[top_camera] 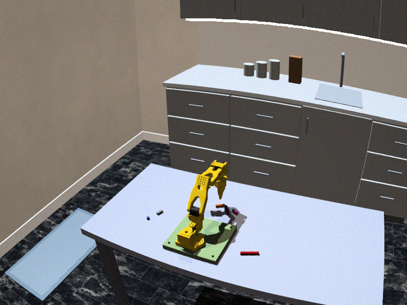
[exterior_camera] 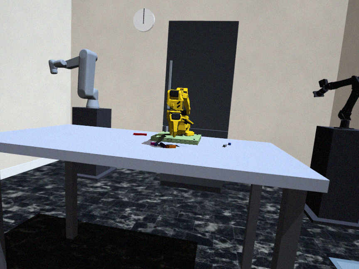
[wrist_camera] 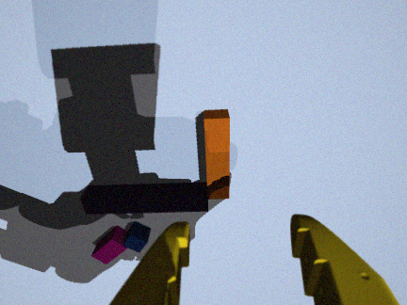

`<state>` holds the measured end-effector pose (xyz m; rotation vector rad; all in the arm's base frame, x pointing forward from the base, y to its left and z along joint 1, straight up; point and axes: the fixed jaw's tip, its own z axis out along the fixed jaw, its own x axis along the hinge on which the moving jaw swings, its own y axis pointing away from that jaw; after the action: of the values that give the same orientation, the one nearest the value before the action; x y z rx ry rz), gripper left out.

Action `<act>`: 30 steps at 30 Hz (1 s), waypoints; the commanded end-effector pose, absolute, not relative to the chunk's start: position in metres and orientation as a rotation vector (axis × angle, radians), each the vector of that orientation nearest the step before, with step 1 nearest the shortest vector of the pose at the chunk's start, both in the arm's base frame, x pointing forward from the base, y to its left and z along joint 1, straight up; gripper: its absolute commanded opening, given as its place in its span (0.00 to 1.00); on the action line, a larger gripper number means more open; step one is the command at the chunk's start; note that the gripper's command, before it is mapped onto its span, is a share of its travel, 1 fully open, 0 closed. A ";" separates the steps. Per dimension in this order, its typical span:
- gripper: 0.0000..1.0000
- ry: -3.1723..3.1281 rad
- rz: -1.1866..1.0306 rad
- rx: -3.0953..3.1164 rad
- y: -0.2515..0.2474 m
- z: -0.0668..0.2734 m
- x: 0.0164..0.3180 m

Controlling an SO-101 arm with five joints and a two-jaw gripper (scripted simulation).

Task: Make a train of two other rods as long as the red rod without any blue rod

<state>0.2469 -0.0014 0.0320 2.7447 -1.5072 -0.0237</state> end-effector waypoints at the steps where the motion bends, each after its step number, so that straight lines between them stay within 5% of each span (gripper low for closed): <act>1: 0.19 -1.500 -0.046 2.741 -0.004 0.030 0.246; 30: 0.19 -1.480 -0.035 2.757 -0.005 0.034 0.248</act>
<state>0.2487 -0.0033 0.0359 2.7592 -1.4887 -0.0138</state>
